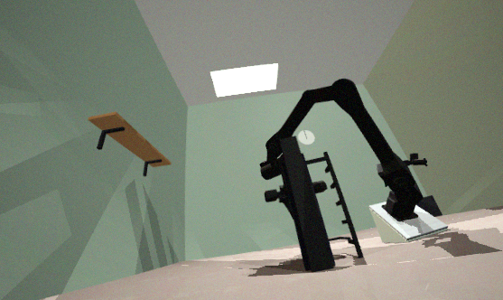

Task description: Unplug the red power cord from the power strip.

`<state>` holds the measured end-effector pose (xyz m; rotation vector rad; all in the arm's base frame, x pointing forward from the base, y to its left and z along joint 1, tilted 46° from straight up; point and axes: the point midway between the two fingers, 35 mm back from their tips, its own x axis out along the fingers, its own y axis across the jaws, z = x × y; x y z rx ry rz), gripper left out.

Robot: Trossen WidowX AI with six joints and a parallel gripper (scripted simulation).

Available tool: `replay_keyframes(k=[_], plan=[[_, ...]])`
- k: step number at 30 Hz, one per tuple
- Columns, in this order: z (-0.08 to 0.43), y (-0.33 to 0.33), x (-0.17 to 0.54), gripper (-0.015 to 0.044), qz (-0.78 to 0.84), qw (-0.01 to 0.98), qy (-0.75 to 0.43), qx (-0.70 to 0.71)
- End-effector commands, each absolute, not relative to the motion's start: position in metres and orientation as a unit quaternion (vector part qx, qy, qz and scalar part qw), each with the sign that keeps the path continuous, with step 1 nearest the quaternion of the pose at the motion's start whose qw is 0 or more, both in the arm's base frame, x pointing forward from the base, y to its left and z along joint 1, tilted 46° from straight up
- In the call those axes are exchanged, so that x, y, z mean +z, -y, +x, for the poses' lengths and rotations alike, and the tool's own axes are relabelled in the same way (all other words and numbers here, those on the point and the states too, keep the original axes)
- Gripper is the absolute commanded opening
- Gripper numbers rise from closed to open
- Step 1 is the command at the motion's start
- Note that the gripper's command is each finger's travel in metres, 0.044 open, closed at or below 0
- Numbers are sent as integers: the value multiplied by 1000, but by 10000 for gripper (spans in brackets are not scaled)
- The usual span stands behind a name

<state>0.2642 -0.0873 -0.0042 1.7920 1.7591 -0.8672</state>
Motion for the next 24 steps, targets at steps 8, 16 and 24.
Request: replay_keyframes(k=[8,16,24], plan=[[262,84,-5,160,663,211,-641,-324],[264,77,2,160,663,211,-641,-324],[266,68,11,160,663,211,-641,-324]])
